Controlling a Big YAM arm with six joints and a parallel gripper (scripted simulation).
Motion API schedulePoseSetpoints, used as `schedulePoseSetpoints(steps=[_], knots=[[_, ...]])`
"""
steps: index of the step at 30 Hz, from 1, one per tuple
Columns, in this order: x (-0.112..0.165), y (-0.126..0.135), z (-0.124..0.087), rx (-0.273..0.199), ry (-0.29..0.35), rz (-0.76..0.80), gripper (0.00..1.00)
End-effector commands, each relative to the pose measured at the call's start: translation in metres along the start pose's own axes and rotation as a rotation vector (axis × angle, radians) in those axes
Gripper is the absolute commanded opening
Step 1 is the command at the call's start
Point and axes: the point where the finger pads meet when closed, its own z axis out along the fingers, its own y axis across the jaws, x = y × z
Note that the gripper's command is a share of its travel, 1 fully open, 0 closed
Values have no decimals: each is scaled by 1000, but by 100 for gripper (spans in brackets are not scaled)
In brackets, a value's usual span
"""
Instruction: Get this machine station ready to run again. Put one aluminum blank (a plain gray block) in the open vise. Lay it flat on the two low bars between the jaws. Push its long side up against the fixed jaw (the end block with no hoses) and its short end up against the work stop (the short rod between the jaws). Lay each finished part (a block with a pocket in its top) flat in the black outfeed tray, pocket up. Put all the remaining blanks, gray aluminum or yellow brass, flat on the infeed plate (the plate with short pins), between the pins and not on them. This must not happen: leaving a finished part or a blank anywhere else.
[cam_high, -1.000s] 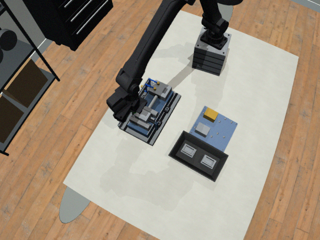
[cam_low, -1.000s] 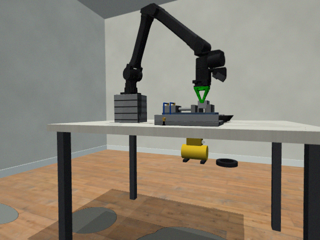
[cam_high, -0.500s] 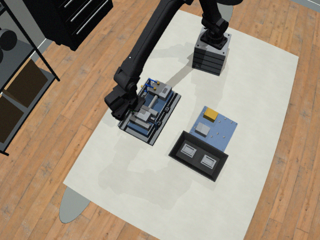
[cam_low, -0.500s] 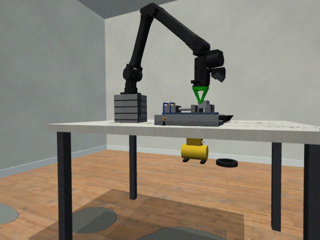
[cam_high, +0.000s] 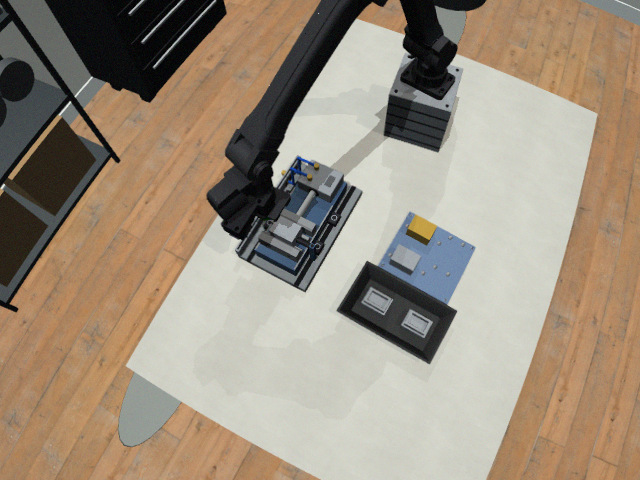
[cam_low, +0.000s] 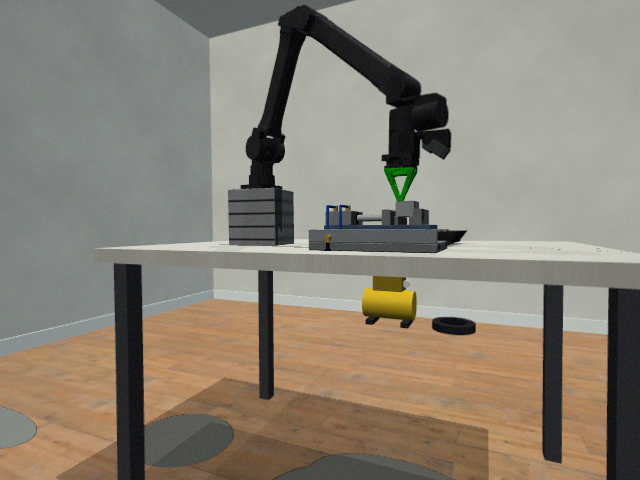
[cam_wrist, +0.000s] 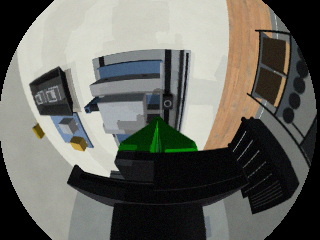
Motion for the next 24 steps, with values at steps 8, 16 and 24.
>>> schedulePoseSetpoints(steps=[8,16,24], knots=[[-25,-6,-63,21,-69,-18,0],[-21,-4,-69,13,-47,-19,0],[-23,-3,-88,18,-63,-20,0]])
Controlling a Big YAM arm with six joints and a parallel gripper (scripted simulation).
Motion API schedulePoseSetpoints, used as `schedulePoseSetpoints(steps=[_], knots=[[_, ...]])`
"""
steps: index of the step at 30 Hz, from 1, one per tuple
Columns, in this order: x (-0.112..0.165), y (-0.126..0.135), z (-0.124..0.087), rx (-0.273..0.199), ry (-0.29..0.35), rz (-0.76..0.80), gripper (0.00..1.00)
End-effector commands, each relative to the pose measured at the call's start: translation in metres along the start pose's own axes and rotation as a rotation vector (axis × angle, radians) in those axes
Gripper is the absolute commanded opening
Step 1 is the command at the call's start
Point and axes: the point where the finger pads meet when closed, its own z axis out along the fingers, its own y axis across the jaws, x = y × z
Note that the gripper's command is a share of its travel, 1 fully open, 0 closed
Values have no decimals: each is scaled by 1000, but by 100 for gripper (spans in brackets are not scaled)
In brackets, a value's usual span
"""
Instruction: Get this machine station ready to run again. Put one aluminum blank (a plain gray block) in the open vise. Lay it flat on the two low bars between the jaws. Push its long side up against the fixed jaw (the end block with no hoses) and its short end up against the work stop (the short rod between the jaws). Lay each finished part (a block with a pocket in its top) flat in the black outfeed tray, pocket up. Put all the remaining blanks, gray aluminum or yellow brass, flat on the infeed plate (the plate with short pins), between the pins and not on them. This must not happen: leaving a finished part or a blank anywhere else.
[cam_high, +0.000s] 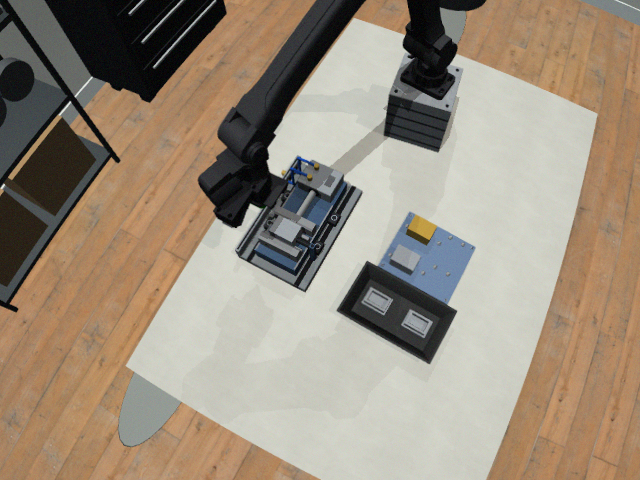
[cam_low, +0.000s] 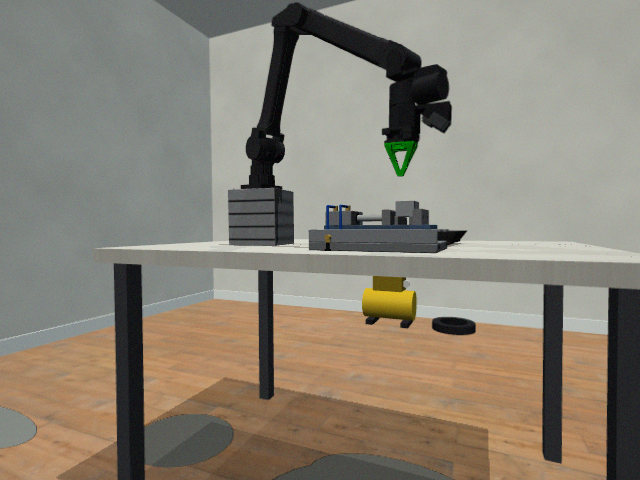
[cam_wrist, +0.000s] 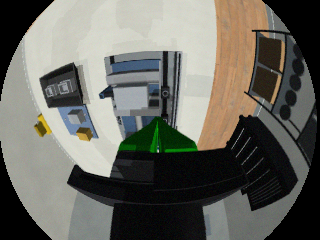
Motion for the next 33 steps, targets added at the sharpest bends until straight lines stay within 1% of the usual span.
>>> schedulePoseSetpoints(steps=[1,17,20,23,25,27,30,33], knots=[[-24,-2,-33,18,-63,-20,0],[-19,0,-13,7,-29,-21,0],[-16,2,-10,5,-22,-48,0],[-10,7,-8,3,-16,-139,0],[-10,7,-8,3,-16,-139,0],[-7,11,-11,8,-24,-243,0],[-2,18,-14,15,-31,-449,0],[4,26,-16,18,-28,-582,0]])
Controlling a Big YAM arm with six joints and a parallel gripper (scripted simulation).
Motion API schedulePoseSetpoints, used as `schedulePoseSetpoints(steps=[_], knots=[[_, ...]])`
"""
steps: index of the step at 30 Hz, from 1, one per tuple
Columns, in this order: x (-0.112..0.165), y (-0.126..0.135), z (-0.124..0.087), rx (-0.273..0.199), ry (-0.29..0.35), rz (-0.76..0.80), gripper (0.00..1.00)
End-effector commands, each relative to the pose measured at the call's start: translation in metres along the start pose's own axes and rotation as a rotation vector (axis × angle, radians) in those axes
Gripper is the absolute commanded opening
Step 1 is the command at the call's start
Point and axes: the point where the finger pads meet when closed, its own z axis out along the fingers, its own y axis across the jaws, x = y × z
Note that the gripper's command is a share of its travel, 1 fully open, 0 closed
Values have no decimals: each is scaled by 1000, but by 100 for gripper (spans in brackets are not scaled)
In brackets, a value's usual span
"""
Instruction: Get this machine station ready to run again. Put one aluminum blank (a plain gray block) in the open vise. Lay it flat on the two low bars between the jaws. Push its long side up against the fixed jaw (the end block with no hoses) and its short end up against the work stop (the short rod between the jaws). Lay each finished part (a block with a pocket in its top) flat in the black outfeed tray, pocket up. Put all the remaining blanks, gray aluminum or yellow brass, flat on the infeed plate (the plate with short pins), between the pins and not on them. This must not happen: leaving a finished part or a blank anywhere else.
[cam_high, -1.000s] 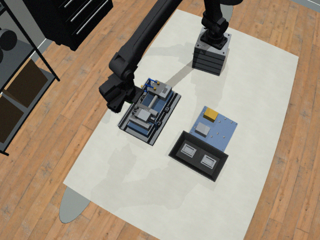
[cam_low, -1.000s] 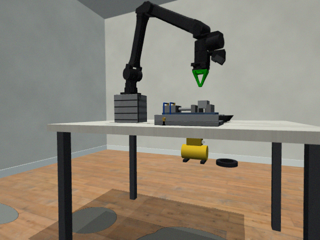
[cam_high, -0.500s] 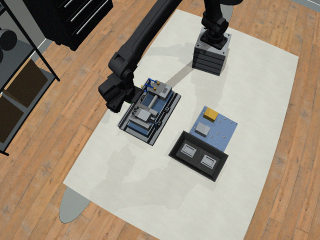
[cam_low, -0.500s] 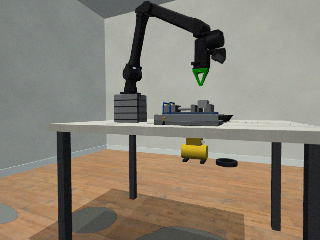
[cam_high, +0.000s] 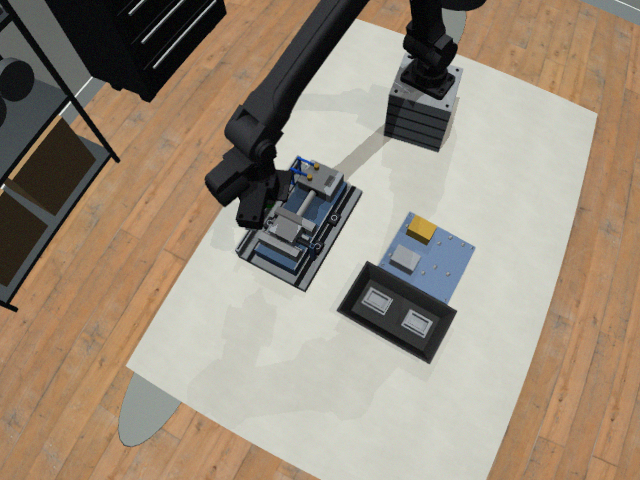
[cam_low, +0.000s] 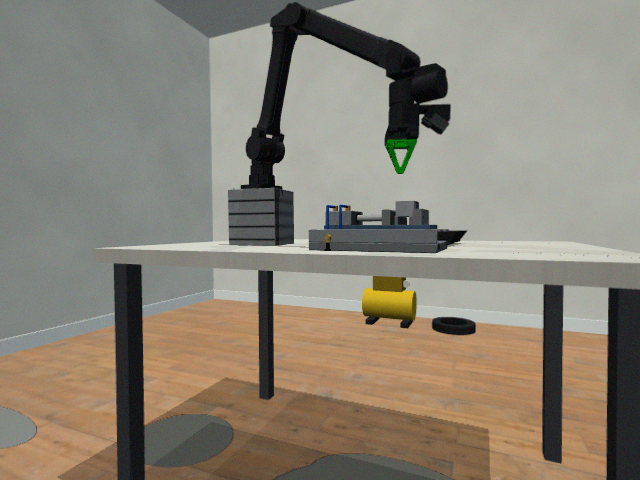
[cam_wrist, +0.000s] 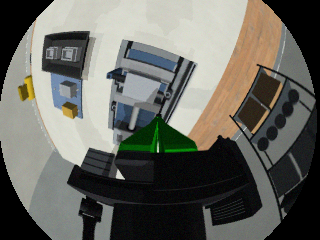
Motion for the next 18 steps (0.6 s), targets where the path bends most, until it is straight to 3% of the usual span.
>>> schedulePoseSetpoints(steps=[1,7,9,10,18], knots=[[-4,17,-9,17,-19,-279,0],[2,35,-10,18,-9,-562,0],[2,35,-10,18,-9,-562,0],[4,36,-10,20,-9,-682,0],[8,43,-8,27,-10,-1044,0]])
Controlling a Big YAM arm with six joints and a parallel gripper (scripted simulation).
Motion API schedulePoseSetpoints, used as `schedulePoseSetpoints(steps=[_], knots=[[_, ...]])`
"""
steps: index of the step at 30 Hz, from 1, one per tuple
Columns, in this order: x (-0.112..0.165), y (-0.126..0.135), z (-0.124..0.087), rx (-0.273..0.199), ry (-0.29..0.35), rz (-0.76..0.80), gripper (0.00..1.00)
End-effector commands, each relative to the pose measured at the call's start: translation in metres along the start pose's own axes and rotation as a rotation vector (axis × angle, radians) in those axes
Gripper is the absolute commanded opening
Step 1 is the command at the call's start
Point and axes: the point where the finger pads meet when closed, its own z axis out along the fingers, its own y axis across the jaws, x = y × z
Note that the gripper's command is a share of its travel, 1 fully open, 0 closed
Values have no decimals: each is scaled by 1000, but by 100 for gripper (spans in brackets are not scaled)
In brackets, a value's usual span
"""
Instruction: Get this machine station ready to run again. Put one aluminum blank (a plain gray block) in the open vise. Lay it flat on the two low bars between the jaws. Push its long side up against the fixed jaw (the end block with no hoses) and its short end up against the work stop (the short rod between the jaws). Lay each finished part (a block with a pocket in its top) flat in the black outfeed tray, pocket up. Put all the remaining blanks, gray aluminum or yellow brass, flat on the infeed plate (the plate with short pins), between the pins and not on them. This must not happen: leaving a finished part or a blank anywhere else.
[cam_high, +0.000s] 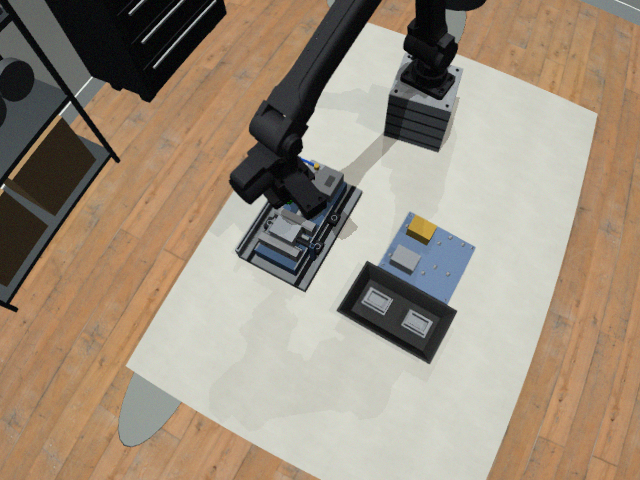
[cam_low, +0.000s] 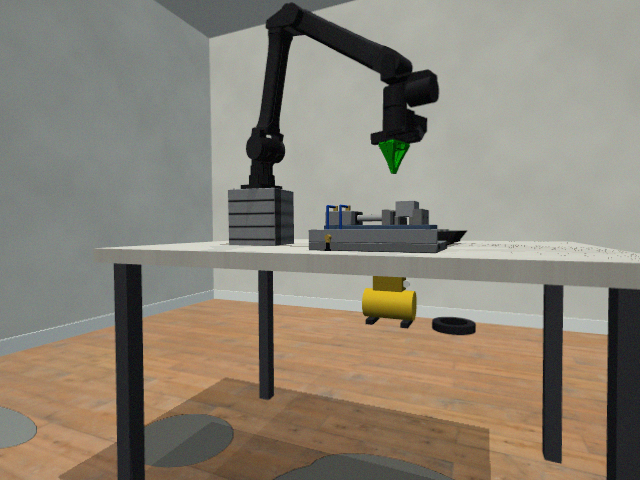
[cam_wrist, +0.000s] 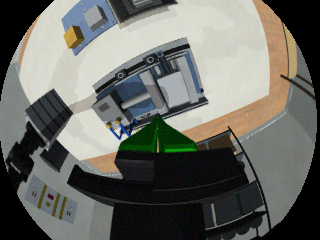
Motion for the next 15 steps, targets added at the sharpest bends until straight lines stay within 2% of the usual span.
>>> schedulePoseSetpoints(steps=[1,5,15], knots=[[-5,1,-1,24,-9,-279,0],[-5,2,4,21,-13,-431,0],[-6,4,8,9,-14,-433,0]])
